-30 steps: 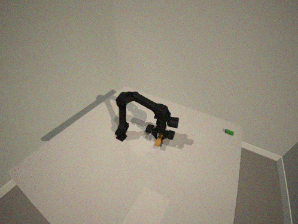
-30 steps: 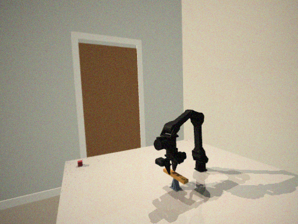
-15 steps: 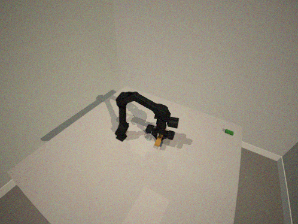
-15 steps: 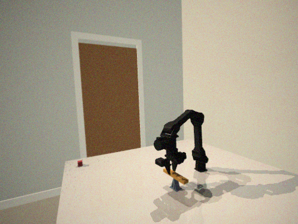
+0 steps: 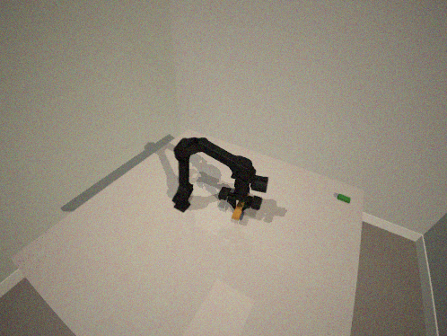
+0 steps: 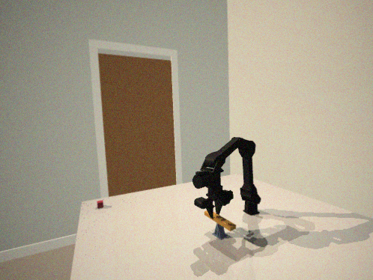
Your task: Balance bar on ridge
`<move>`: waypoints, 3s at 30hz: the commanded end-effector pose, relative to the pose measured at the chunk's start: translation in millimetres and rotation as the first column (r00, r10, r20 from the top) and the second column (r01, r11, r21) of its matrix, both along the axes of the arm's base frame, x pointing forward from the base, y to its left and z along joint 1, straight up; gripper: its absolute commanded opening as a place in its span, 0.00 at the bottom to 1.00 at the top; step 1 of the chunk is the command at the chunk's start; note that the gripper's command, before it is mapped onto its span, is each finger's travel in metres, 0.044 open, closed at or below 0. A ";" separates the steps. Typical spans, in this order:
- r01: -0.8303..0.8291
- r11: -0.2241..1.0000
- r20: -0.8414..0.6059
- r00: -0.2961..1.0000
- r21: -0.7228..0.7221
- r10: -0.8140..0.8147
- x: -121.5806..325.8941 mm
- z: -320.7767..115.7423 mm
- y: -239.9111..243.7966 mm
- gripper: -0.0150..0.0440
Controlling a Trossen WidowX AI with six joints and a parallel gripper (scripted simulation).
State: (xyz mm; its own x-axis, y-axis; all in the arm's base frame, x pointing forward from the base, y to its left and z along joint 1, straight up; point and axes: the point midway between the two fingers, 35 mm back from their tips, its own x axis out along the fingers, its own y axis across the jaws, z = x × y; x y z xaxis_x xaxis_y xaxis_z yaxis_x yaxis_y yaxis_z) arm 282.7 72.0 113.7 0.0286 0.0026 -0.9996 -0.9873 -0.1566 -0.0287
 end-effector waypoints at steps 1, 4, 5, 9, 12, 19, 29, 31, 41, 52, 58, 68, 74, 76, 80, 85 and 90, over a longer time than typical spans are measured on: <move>-0.006 1.000 -0.005 1.000 0.003 0.006 -1.0 -1.6 0.5 0.25; -0.006 1.000 -0.005 1.000 0.003 0.006 -0.9 -2.0 0.5 0.25; -0.006 1.000 -0.005 1.000 0.003 0.006 -0.9 -2.0 0.5 0.25; -0.006 1.000 -0.005 1.000 0.003 0.006 -0.9 -2.3 0.6 0.25; -0.006 1.000 -0.005 1.000 0.003 0.006 -0.9 -2.6 0.6 0.25; -0.006 1.000 -0.005 1.000 0.003 0.006 -0.9 -3.1 0.6 0.25; -0.006 1.000 -0.005 1.000 0.003 0.006 -0.9 -4.0 0.6 0.25; -0.006 1.000 -0.005 1.000 0.003 0.006 -0.9 -4.1 0.6 0.25; -0.006 1.000 -0.005 1.000 0.003 0.006 -0.9 -5.0 0.7 0.25; -0.006 1.000 -0.005 1.000 0.003 0.006 -0.9 -6.0 0.7 0.25; -0.006 1.000 -0.005 1.000 0.003 0.006 -0.9 -6.4 0.7 0.25; -0.006 1.000 -0.005 1.000 0.003 0.006 -1.1 -7.3 0.6 0.25; -0.006 1.000 -0.005 1.000 0.003 0.006 -1.1 -7.8 0.6 0.25; -0.006 1.000 -0.005 1.000 0.003 0.006 -1.1 -7.9 0.6 0.25; -0.006 1.000 -0.005 1.000 0.003 0.006 -1.1 -8.2 0.5 0.25; -0.006 1.000 -0.005 1.000 0.003 0.006 -1.1 -8.6 0.5 0.25; -0.006 1.000 -0.005 1.000 0.003 0.006 -1.2 -9.2 0.4 0.25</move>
State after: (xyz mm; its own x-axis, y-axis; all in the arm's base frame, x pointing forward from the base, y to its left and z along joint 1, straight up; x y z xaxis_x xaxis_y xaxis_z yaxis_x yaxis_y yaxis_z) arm 283.1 72.3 107.7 0.0312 0.0040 -0.9995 -0.9871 -0.1569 -0.0314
